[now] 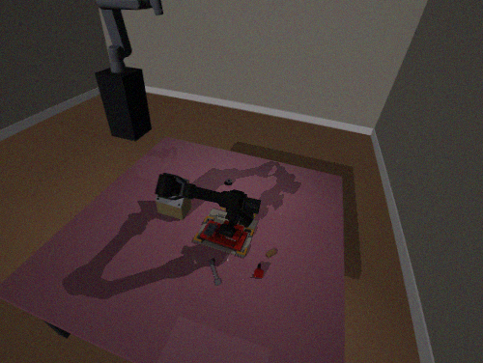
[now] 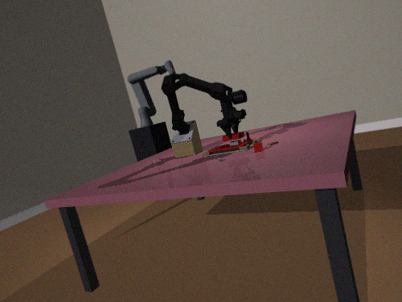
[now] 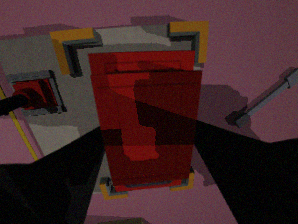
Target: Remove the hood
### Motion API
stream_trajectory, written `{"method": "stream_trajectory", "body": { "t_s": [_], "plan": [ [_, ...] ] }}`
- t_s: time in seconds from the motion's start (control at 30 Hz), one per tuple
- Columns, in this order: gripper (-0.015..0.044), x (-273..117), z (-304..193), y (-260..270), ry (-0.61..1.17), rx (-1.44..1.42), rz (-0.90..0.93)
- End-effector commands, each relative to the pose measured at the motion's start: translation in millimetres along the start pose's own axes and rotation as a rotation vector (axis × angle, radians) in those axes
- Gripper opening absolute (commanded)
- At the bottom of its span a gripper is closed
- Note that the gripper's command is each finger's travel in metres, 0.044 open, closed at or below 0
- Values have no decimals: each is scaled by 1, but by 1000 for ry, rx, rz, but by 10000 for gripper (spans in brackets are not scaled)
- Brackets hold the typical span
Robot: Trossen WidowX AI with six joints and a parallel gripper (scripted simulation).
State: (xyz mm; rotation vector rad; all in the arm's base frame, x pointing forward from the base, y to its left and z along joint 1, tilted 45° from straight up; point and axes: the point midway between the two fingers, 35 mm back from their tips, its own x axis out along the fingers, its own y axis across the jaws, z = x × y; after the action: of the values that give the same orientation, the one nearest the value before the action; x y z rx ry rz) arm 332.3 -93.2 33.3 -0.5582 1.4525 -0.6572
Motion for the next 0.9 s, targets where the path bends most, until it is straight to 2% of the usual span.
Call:
{"method": "stream_trajectory", "body": {
  "t_s": [0.0,0.27,0.3,0.87],
  "plan": [
    [0,-13,4,0,-13,7,4],
    [0,-41,3,0,-12,7,4],
    [0,-33,1,1,-7,-2,-2],
    [0,-40,4,75,-13,-2,25]
  ]
}}
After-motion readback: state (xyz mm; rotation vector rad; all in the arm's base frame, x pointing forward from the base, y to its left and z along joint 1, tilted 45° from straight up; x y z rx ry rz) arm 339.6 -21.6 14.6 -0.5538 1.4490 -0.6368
